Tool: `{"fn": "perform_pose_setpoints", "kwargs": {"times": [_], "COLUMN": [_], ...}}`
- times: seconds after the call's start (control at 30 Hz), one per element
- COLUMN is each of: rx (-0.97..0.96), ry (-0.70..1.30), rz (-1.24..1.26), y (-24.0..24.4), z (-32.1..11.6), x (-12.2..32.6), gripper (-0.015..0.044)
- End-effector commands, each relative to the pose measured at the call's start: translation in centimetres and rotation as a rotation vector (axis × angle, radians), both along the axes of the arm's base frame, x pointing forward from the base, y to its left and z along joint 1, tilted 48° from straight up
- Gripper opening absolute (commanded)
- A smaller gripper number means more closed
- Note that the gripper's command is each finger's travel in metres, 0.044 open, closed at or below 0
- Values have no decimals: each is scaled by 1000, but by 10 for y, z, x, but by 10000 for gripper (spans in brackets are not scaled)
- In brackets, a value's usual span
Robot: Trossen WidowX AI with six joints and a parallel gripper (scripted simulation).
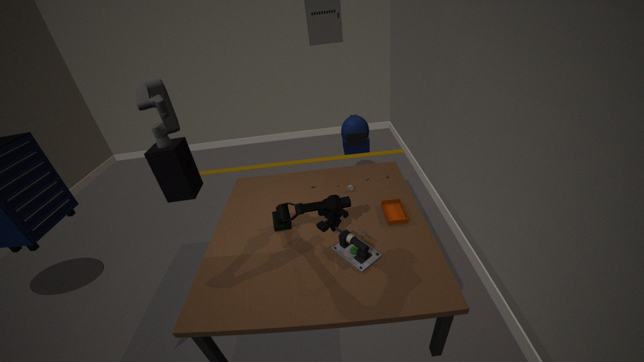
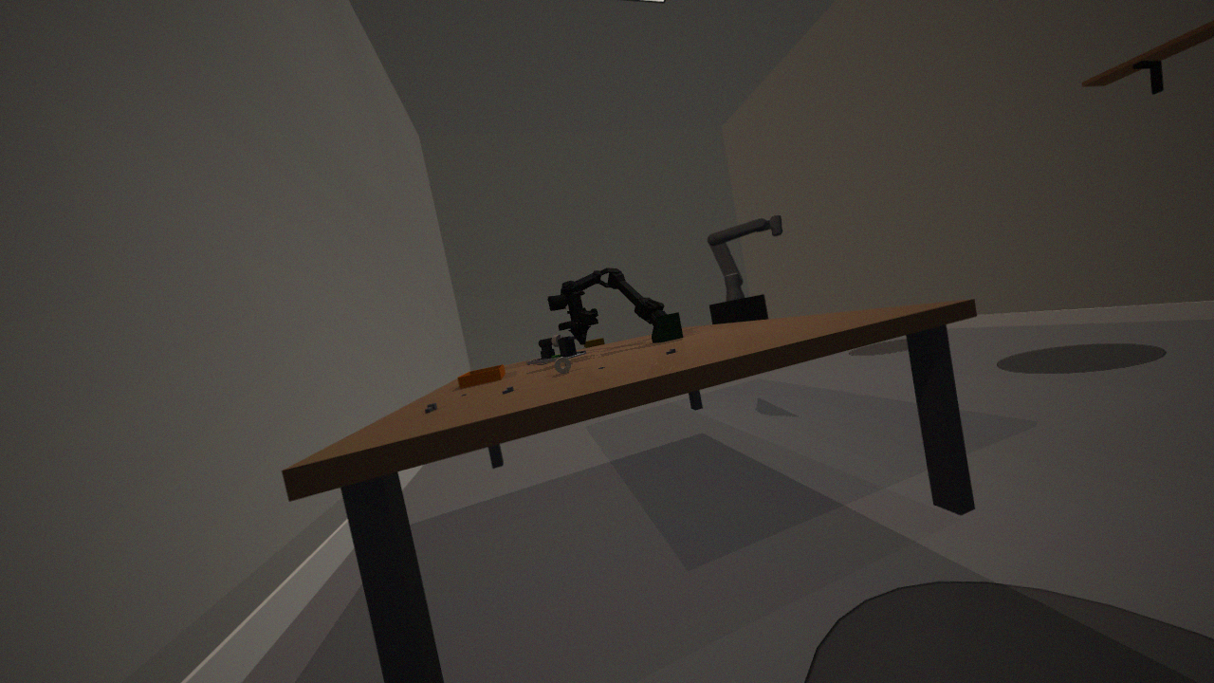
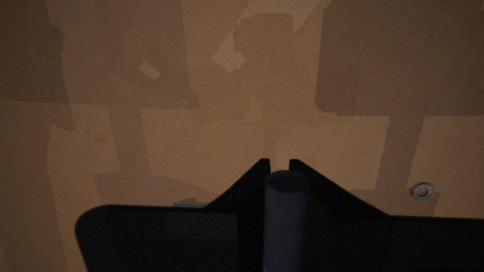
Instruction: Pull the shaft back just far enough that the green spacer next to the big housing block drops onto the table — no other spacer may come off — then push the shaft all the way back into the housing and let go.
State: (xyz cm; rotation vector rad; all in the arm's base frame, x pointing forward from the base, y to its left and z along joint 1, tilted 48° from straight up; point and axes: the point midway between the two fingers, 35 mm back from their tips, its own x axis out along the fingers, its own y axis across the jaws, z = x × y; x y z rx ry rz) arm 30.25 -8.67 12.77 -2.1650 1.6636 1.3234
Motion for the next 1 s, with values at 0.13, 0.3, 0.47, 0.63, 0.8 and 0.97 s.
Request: {"fn": "perform_pose_setpoints", "kwargs": {"times": [0.13, 0.3, 0.47, 0.63, 0.8, 0.97], "rx": [-6, -6, -6, -6, -6, -6], "ry": [-2, -2, -2, -2, -2, -2], "rz": [-1, -1, -1, -1, -1, -1], "y": [-2, -3, -4, -5, -6, -6], "z": [3, 4, 5, 6, 7, 8], "x": [2, 3, 3, 4, 5, 6], "gripper": [0, 0, 0, 0, 0, 0]}}
